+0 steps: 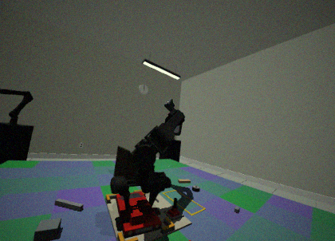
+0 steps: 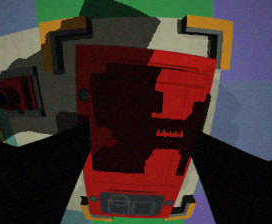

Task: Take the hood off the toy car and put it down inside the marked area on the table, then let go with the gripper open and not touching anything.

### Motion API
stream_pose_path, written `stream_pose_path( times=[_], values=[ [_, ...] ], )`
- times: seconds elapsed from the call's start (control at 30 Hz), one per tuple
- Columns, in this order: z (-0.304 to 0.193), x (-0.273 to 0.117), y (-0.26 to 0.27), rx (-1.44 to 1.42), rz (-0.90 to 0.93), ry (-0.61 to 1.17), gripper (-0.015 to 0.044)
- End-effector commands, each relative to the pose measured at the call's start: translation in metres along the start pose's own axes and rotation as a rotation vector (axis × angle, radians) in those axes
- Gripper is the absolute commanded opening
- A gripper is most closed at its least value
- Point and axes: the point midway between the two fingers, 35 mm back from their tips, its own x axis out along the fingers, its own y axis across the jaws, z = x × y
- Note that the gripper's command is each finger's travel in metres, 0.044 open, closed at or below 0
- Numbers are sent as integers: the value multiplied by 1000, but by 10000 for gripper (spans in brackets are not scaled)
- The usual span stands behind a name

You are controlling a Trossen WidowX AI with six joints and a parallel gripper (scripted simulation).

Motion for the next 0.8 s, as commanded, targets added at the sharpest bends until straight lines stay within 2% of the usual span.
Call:
stream_pose_path(
  times=[0.0, 0.3, 0.33, 0.77],
  values=[
    [0, 0, 0, -1, -1, 1, 249],
    [0, -5, 0, -1, -1, 1, 12],
    [0, -5, 0, -1, -1, 1, 0],
    [0, -14, 0, -1, -2, 0, 0]
  ],
)
